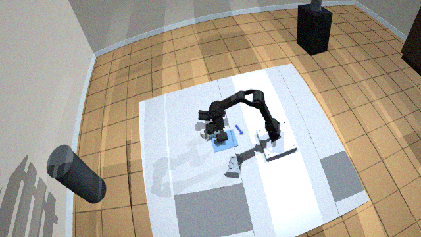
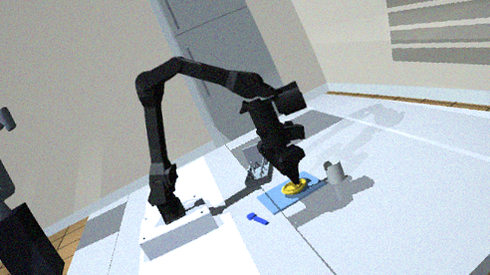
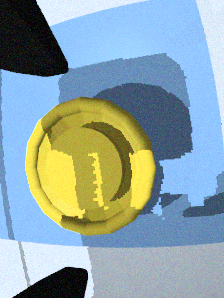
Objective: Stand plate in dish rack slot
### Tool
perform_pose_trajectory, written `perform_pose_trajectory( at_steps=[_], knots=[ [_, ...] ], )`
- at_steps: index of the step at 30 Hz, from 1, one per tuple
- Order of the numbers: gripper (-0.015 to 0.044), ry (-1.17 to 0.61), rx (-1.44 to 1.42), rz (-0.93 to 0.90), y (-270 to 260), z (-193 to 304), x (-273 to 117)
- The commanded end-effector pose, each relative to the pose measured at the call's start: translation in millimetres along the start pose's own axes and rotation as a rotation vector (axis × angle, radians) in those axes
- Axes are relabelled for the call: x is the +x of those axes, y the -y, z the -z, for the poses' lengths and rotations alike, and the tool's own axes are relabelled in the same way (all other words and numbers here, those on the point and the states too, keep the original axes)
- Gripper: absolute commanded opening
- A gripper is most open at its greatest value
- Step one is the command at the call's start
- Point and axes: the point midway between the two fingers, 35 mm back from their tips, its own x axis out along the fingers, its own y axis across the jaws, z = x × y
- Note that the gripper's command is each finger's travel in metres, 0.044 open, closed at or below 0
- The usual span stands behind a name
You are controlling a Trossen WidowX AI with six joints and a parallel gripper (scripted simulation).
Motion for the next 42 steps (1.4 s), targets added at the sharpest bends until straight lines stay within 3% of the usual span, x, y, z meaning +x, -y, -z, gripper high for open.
perform_pose_trajectory(
  at_steps=[1, 18, 27, 38, 42],
  knots=[
    [0.0400, 0.001, -0.001, -0.004, -1, 0, 7],
    [0.0400, 0.000, -0.001, -0.004, 0, 1, 32],
    [0.0364, 0.000, -0.001, -0.004, 0, 1, 32],
    [0.0291, 0.000, -0.001, -0.004, 0, 1, 32],
    [0.0186, 0.005, -0.005, -0.001, 1, -2, 24]
  ],
)
